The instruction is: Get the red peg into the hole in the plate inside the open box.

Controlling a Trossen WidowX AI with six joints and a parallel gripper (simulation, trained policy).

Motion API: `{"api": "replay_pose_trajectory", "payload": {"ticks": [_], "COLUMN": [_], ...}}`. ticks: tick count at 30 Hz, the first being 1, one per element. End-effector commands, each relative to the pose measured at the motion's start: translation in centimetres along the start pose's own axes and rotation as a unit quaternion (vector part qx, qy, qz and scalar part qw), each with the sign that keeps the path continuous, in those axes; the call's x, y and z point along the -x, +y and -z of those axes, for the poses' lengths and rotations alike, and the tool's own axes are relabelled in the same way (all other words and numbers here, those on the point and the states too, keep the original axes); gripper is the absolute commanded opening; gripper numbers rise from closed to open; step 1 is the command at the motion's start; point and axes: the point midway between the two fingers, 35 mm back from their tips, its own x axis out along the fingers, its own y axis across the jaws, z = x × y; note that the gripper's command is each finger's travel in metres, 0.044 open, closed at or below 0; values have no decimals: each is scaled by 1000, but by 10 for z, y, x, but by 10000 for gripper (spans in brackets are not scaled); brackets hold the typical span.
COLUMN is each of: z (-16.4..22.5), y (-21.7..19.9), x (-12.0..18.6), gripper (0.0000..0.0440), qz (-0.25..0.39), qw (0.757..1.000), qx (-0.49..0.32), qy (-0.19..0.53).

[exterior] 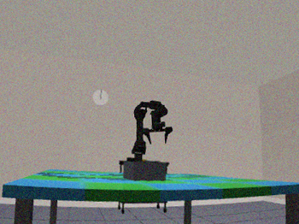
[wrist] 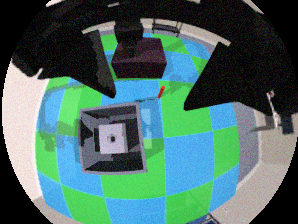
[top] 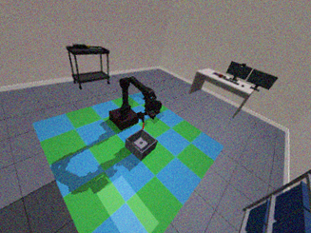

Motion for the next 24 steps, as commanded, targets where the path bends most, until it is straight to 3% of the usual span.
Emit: {"api": "replay_pose_trajectory", "payload": {"ticks": [1, 11, 24], "z": [17, 67, 112], "y": [7, 21, 32], "x": [-4, -19, -44], "gripper": [440, 440, 440], "qz": [29, 125, 224], "qw": [998, 981, 956], "qx": [-39, -120, -161], "qy": [31, 91, 105]}}
